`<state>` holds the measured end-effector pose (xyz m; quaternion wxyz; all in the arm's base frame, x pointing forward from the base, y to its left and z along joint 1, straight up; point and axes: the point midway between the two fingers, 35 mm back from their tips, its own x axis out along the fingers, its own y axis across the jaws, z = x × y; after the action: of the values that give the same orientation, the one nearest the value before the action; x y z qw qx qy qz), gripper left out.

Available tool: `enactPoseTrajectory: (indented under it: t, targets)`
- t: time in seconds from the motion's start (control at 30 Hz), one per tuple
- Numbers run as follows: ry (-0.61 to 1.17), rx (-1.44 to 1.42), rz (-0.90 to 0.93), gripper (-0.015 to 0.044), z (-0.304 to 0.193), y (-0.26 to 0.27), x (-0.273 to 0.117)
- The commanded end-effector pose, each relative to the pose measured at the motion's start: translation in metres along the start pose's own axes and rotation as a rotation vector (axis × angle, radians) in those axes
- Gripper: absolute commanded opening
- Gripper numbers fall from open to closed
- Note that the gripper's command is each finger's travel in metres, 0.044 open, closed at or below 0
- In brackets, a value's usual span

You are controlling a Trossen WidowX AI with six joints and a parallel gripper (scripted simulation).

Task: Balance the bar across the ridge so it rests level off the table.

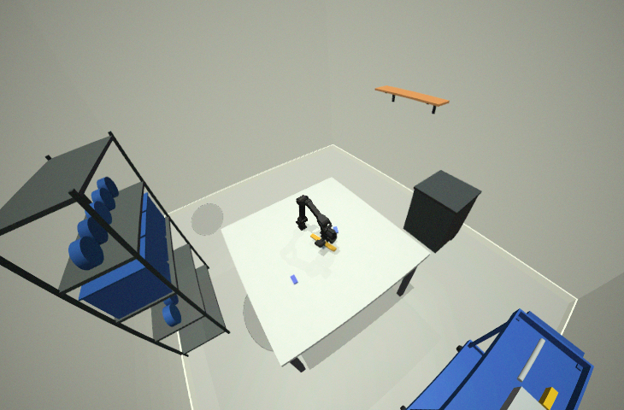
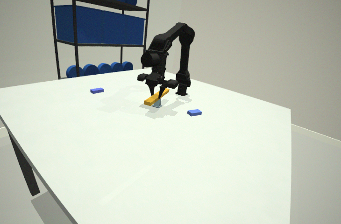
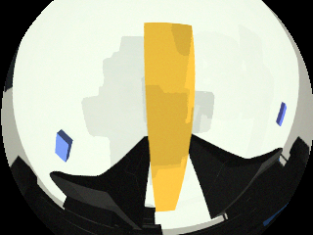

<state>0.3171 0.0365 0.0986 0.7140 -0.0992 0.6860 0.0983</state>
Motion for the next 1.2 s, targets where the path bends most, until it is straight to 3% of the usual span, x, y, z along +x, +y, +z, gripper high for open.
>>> enactPoseTrajectory:
  t: [0.0,0.03,0.27,1.17]
  targets:
    - [0.000,0.000,0.000,0.0000,-0.0001,0.0000,0.0001]
    - [0.000,0.000,0.000,0.0000,-0.0001,0.0000,0.0001]
    - [0.000,0.000,0.000,0.0167,-0.0001,0.0000,0.0001]
    - [0.000,0.000,0.000,0.0170,-0.0001,0.0000,0.0001]
